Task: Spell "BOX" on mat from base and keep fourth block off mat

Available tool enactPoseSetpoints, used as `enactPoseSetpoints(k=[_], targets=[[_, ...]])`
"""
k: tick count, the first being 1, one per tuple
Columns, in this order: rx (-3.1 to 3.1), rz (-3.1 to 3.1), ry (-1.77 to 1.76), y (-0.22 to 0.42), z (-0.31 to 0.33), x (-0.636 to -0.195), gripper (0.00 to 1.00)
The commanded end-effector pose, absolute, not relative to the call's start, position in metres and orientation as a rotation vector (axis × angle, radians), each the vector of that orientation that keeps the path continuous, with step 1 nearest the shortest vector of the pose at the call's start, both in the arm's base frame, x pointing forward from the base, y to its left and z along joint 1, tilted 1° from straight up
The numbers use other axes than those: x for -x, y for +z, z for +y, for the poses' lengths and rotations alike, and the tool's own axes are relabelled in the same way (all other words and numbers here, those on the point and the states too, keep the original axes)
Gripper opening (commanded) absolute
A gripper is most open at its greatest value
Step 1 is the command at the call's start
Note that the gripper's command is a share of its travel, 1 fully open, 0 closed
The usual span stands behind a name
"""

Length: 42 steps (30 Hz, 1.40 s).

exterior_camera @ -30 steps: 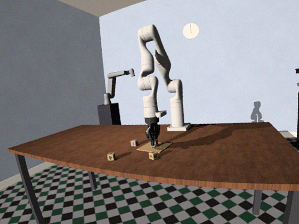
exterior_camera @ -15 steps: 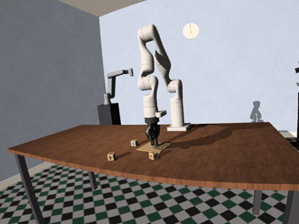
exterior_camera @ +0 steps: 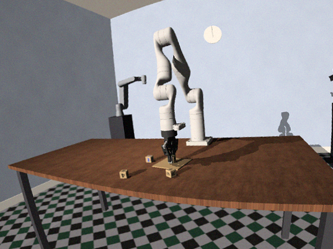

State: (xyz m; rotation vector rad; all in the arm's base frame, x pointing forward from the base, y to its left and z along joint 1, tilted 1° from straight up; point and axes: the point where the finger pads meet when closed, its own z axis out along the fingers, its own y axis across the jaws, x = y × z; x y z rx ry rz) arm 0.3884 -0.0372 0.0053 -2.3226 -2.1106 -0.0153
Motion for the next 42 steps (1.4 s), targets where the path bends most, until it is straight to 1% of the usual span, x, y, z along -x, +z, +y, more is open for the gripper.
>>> enactPoseSetpoints(k=[1, 42], targets=[[2.323, -2.111, -0.017, 0.0057, -0.0372, -0.3889, 0.26], [2.323, -2.111, -0.017, 0.0018, -0.0372, -0.3889, 0.26]])
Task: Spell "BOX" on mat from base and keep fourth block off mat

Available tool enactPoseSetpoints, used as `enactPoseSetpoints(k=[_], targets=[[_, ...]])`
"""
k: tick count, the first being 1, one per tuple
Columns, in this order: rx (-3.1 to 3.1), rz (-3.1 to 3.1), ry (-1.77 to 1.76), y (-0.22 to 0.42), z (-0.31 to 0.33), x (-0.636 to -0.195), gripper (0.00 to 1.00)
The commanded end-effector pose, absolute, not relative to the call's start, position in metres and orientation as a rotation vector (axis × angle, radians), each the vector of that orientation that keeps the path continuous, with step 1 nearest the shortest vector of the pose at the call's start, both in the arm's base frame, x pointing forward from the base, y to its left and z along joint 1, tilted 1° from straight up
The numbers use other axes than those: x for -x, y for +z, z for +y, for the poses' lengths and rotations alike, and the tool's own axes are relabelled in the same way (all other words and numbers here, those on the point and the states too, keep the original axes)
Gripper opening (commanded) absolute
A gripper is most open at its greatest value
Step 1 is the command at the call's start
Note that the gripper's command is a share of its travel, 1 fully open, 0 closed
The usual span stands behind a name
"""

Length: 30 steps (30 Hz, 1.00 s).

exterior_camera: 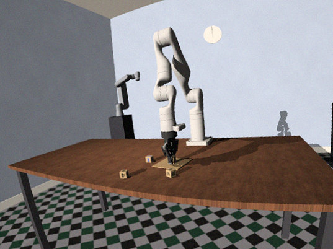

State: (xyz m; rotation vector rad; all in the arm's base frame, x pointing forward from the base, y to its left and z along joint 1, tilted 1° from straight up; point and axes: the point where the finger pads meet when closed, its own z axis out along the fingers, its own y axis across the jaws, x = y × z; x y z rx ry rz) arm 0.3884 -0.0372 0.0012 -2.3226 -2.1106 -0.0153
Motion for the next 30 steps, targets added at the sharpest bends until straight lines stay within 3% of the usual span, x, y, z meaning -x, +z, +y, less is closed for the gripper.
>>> enactPoseSetpoints(k=[1, 15, 30], targets=[[2.323, -2.111, -0.017, 0.0018, -0.0372, -0.3889, 0.26], [2.323, -2.111, -0.017, 0.0018, -0.0372, -0.3889, 0.26], [2.323, -2.111, -0.017, 0.0018, -0.0372, -0.3889, 0.46]])
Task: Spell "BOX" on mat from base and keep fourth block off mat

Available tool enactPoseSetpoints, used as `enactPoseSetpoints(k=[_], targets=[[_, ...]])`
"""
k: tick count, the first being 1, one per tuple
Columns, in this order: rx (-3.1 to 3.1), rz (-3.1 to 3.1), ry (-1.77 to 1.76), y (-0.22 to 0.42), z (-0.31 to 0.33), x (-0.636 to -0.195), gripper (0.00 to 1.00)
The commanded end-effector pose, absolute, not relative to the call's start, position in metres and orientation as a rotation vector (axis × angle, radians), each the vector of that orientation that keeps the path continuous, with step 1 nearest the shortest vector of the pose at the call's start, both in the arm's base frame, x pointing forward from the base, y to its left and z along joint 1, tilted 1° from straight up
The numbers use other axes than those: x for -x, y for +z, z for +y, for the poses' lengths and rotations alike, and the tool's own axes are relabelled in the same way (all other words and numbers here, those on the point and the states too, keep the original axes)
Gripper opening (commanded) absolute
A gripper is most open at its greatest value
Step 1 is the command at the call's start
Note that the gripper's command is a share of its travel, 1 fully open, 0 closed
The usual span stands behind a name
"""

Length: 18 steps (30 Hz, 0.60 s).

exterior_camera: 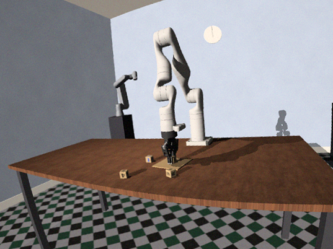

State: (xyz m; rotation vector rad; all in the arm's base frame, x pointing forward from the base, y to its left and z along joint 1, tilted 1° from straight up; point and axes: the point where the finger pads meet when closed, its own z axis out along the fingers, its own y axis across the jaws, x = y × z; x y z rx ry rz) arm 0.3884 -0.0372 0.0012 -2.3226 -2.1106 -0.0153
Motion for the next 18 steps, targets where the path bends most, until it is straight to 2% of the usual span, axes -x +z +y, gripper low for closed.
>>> enactPoseSetpoints(k=[1, 18], targets=[[2.323, -2.111, -0.017, 0.002, -0.037, -0.389, 0.46], [2.323, -2.111, -0.017, 0.013, -0.037, -0.389, 0.46]])
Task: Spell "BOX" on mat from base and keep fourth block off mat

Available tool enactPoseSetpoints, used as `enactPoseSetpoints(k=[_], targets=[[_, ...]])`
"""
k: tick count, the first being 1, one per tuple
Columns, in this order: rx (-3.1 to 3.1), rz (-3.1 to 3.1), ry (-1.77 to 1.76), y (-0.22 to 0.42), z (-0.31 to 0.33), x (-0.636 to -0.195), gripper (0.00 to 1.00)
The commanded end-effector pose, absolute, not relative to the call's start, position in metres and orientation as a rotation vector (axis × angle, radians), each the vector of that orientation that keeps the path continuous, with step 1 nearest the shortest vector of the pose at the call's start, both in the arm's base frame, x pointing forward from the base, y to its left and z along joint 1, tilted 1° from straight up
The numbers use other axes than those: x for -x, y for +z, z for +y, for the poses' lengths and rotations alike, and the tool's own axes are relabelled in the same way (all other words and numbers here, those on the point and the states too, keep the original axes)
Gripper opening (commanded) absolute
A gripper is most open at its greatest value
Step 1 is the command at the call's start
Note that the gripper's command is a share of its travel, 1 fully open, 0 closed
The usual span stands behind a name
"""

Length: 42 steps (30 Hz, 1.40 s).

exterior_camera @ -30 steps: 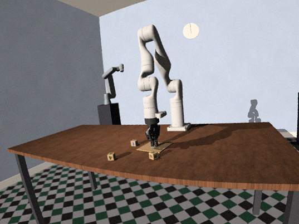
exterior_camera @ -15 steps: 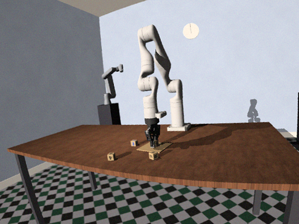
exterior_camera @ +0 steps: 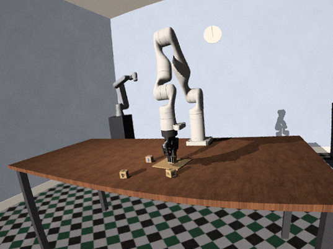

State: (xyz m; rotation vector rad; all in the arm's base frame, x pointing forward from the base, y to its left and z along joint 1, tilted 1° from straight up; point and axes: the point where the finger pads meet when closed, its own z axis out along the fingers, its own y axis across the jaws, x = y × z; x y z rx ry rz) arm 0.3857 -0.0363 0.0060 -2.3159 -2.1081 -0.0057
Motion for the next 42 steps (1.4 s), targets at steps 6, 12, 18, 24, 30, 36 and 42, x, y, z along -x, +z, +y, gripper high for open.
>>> enactPoseSetpoints(k=[6, 12, 18, 24, 30, 36, 42], targets=[[2.323, -2.111, -0.017, 0.032, -0.037, -0.389, 0.46], [2.323, -2.111, -0.017, 0.064, -0.038, -0.388, 0.46], [2.323, -2.111, -0.017, 0.087, -0.038, -0.388, 0.46], [2.323, -2.111, -0.017, 0.092, -0.038, -0.388, 0.46], [2.323, -2.111, -0.017, 0.092, -0.038, -0.388, 1.00], [2.323, -2.111, -0.017, 0.092, -0.038, -0.388, 1.00], [2.323, -2.111, -0.017, 0.092, -0.038, -0.388, 1.00]])
